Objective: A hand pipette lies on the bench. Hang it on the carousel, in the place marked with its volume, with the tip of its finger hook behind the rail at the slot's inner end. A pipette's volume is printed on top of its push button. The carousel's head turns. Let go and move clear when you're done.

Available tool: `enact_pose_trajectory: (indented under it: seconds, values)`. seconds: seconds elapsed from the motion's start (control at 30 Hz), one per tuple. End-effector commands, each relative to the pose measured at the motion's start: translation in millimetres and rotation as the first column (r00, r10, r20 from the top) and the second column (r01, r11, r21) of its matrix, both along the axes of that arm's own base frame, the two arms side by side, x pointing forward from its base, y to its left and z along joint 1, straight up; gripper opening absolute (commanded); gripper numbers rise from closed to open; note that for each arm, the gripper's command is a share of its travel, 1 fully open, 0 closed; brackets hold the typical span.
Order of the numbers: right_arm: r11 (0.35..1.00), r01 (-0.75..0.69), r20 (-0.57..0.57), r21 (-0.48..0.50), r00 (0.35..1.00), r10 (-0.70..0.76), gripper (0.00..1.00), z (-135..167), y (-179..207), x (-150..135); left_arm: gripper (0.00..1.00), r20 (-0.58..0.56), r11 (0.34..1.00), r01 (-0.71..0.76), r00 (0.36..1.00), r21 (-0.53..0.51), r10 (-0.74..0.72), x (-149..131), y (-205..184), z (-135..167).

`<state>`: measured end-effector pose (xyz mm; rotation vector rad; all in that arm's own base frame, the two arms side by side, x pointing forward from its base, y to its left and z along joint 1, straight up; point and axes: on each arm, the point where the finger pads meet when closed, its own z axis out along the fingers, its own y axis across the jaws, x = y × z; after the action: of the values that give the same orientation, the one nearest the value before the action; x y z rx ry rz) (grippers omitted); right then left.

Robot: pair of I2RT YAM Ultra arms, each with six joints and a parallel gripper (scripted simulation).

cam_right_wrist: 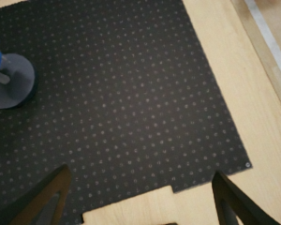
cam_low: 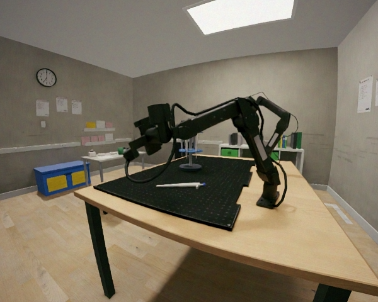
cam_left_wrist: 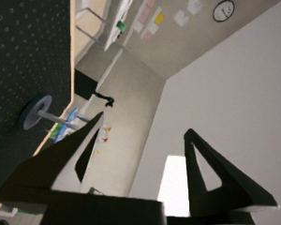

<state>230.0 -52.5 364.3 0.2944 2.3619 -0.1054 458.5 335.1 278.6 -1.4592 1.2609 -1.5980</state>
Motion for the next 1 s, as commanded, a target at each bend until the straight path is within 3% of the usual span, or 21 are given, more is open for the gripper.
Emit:
enact_pose_trajectory:
  seconds: [0.0,0.3,0.37,0.43,0.67,0.97]
  values:
    - [0.999,-0.054,-0.030,-0.001,0.998,0.054,1.00,5.7,15.6,-38.4,1.00,0.009,1.000,0.007,1.000,0.022,-0.007,-1.5,-0.2,10.4]
    - [0.967,0.256,-0.056,0.006,0.965,-0.256,1.00,1.0,-45.1,-54.5,1.00,0.009,1.000,0.007,1.000,0.022,-0.007,-1.5,-0.2,10.4]
    - [0.982,0.188,-0.101,0.018,0.977,-0.186,1.00,-18.1,-50.7,-41.0,1.00,0.009,1.000,0.007,1.000,0.022,-0.007,-1.5,-0.2,10.4]
    - [0.982,0.188,-0.101,0.018,0.977,-0.186,1.00,-18.1,-50.7,-41.0,1.00,0.009,1.000,0.007,1.000,0.022,-0.007,-1.5,-0.2,10.4]
    - [0.997,-0.065,-0.114,0.032,0.991,0.069,1.00,-46.6,-49.8,0.6,1.00,0.009,1.000,0.007,1.000,0.022,-0.007,-1.5,-0.2,10.4]
    - [0.930,-0.365,-0.080,0.038,0.927,0.367,1.00,-82.4,-33.6,46.3,1.00,0.009,1.000,0.007,1.000,0.022,-0.007,-1.5,-0.2,10.4]
